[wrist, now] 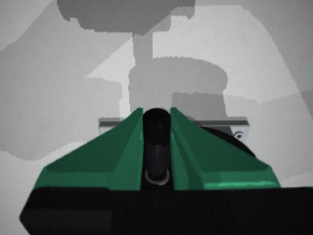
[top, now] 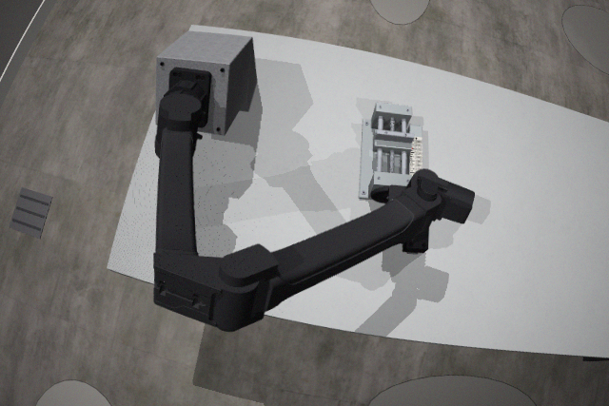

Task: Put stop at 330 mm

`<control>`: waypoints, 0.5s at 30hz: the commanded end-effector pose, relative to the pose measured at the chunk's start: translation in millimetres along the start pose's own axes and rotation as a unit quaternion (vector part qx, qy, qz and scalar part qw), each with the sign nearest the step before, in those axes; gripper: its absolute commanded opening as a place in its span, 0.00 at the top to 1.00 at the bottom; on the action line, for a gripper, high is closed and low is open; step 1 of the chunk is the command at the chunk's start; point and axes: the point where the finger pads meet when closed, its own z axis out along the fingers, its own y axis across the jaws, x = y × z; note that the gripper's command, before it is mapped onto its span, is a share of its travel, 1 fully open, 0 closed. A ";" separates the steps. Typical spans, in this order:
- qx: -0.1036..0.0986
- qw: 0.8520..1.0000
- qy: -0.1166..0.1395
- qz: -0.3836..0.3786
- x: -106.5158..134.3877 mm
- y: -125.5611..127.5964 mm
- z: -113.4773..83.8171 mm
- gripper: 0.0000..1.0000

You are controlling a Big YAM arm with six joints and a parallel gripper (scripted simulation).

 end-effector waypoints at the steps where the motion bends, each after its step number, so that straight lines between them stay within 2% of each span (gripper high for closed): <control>1: -0.017 1.000 0.003 0.000 3.6 4.0 -21.4 0.94; 8: -0.017 1.000 0.001 0.000 2.9 -3.6 -41.8 0.94; 15: -0.020 1.000 0.001 0.005 0.2 0.0 -45.0 0.94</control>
